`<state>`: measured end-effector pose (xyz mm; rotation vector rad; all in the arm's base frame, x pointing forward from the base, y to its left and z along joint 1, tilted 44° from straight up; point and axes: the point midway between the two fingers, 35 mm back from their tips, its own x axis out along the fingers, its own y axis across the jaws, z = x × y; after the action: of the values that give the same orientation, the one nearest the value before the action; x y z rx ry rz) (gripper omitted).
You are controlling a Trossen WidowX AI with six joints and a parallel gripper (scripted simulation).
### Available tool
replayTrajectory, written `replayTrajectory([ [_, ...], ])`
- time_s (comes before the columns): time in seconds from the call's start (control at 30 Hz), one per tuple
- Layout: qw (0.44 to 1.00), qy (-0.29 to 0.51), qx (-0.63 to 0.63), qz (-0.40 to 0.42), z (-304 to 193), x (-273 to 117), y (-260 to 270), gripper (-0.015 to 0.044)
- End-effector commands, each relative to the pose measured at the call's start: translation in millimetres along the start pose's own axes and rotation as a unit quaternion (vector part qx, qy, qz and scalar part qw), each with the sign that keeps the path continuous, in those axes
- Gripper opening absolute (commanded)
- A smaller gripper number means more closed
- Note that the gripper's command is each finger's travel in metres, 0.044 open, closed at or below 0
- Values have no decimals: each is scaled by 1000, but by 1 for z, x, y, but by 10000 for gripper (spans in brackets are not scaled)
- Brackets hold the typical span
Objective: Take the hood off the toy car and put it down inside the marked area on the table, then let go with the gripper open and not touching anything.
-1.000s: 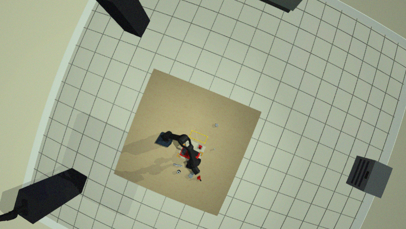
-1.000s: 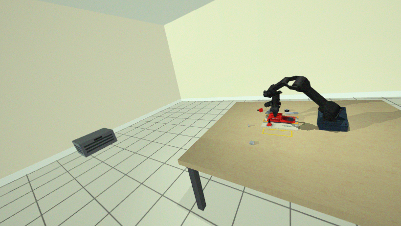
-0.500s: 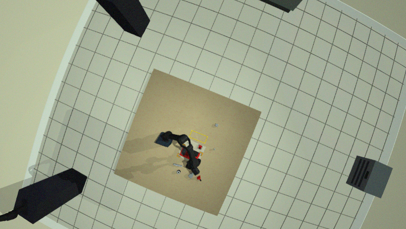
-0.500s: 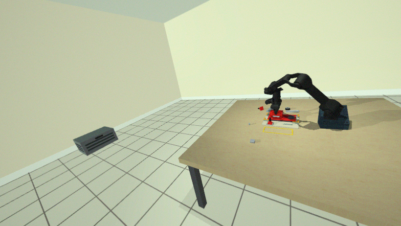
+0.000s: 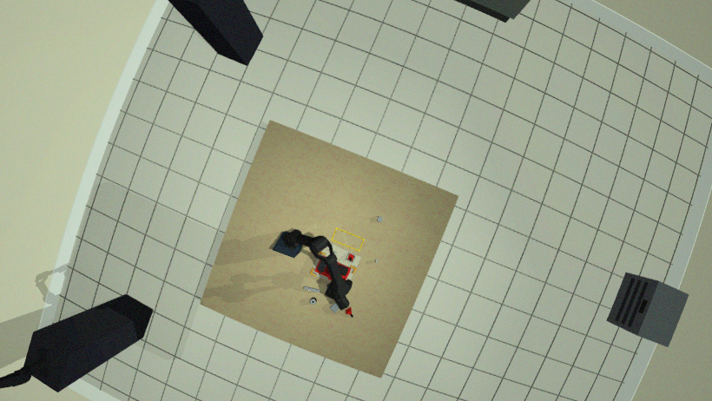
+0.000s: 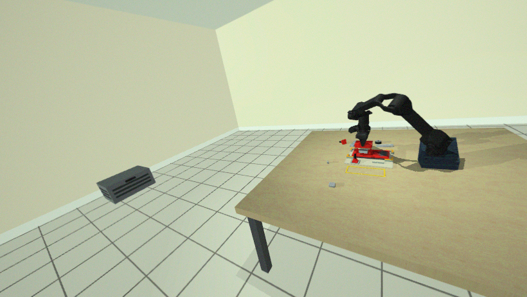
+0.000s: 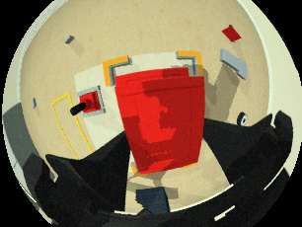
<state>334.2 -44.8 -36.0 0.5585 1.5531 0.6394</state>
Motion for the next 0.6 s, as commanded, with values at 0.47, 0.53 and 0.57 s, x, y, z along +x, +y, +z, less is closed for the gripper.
replayTrajectory([
  [0.47, 1000, -3, 1, -6, 5, -25, 42, 0],
  [0.53, 1000, -3, 1, -6, 5, -26, 52, 0],
  [0.57, 1000, -4, 1, -6, 5, -26, 57, 0],
])
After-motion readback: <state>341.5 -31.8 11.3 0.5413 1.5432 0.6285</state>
